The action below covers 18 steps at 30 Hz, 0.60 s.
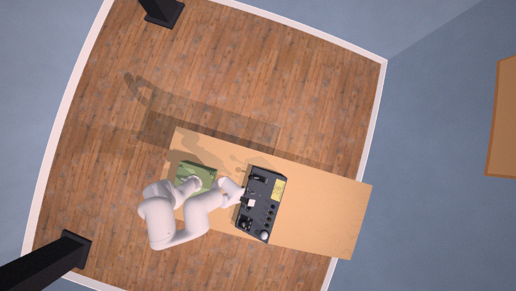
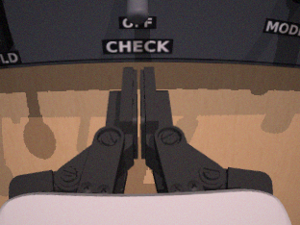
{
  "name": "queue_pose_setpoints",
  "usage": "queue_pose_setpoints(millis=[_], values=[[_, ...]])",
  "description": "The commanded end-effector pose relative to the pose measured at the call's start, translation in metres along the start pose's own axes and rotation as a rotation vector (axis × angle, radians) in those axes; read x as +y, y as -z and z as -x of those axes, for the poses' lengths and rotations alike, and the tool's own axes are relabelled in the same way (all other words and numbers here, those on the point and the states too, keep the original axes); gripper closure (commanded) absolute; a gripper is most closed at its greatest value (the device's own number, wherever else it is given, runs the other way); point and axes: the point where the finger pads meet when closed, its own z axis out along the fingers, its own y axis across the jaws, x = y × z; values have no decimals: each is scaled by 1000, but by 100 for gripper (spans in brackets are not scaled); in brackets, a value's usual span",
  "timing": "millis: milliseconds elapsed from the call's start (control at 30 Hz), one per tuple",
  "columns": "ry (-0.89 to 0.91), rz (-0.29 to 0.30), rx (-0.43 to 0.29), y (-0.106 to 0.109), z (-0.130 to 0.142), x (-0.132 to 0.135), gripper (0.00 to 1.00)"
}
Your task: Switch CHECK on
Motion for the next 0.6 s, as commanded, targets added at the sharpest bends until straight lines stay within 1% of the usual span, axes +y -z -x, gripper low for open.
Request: queue_pose_setpoints(millis=[0,167,567], values=[[-1,0,5,-7,-1,-1,100],[-1,0,5,-17,-1,-1,100],[-1,0,6,-25,-1,-1,100]])
